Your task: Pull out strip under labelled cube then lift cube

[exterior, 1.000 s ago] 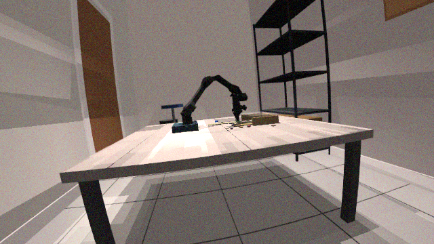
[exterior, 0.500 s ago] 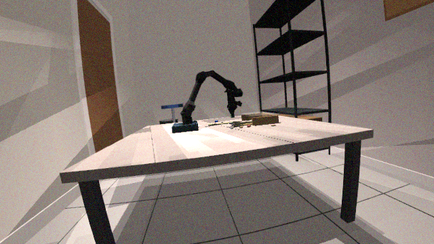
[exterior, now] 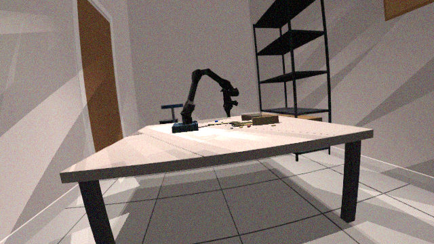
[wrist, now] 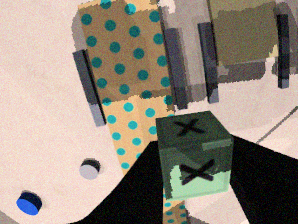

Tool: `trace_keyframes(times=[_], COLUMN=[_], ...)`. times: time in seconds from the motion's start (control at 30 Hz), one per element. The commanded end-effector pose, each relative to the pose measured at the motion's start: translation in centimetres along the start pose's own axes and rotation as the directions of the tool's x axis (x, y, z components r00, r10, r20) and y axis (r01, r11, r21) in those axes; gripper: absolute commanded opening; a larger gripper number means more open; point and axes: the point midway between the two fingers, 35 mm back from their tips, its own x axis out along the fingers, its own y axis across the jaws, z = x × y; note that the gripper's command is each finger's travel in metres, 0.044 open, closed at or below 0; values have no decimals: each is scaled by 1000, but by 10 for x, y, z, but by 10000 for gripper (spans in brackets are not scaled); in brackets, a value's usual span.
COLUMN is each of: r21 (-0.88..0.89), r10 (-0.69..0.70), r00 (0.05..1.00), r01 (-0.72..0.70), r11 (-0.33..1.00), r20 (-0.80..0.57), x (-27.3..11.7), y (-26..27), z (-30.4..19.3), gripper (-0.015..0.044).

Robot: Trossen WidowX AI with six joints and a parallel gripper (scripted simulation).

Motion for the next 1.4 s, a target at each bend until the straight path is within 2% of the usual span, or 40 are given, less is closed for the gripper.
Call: trace_keyframes(times=[0.0, 0.4, 0.67, 1.37], r21=[3, 2, 2, 2], r10=[-3, -4, -4, -4], r00=[1000, 1000, 1000, 1000], r01=[3, 4, 4, 4], r11=[1000, 1000, 1000, 1000], r20=[-1, -3, -3, -3], x=[0, 1, -34, -34], y=[-8, -22, -22, -22], z=[-15, -43, -43, -43], gripper=[0, 0, 0, 0])
